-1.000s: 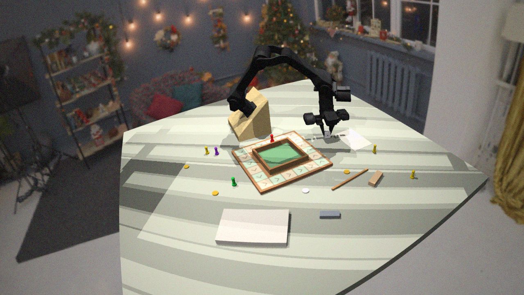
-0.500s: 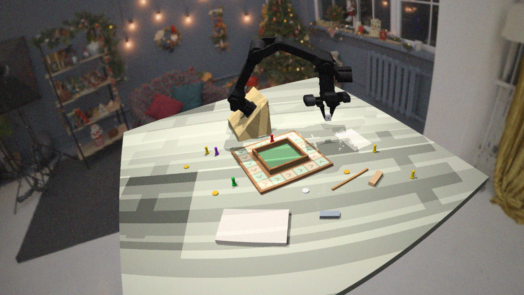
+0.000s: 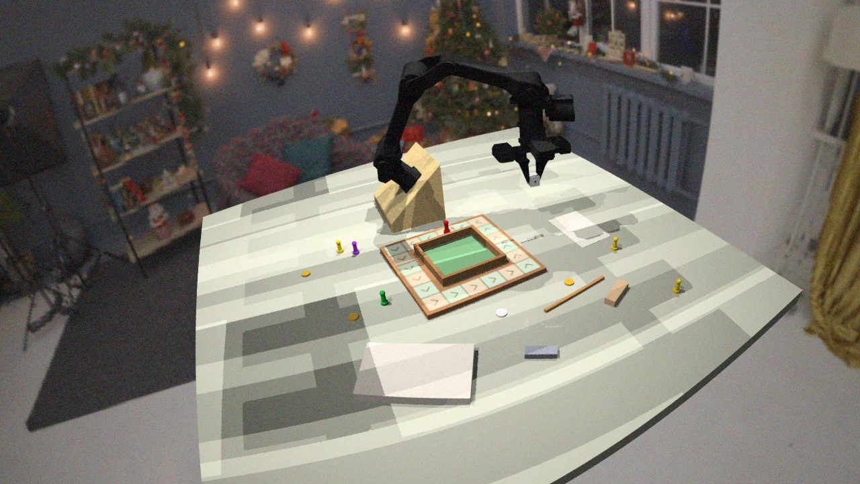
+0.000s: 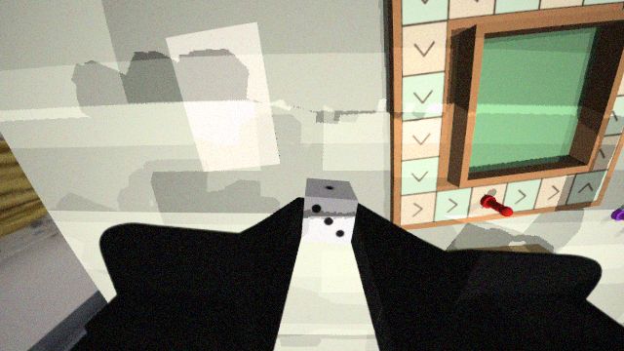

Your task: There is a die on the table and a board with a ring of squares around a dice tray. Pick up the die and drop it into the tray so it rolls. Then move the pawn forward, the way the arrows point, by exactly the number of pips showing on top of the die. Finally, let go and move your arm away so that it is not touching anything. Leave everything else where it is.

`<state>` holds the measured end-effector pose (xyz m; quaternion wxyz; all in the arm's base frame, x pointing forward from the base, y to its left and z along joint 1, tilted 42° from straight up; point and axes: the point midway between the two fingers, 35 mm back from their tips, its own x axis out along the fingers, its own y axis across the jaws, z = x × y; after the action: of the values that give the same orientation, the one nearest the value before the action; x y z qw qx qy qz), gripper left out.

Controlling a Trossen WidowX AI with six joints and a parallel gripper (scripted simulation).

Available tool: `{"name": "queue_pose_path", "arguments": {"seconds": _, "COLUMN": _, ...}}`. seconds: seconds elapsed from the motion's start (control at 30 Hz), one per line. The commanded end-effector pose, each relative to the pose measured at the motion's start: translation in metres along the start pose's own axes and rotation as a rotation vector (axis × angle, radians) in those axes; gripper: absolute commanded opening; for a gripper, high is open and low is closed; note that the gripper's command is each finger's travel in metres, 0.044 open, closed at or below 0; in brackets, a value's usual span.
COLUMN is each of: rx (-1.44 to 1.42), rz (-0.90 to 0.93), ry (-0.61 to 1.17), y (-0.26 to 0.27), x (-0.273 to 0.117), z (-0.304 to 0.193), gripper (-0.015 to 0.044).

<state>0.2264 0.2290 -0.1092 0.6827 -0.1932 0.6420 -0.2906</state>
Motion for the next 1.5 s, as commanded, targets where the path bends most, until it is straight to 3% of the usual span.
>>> {"name": "queue_pose_path", "arguments": {"seconds": 0.0, "rx": -0.101, "rz": 0.006, "ry": -0.003, "y": -0.012, "x": -0.001, "z": 0.011, "gripper": 0.0000}}
{"name": "queue_pose_path", "arguments": {"seconds": 1.47, "rx": -1.287, "rz": 0.000, "ry": -0.011, "y": -0.155, "x": 0.022, "z": 0.077, "gripper": 0.0000}}
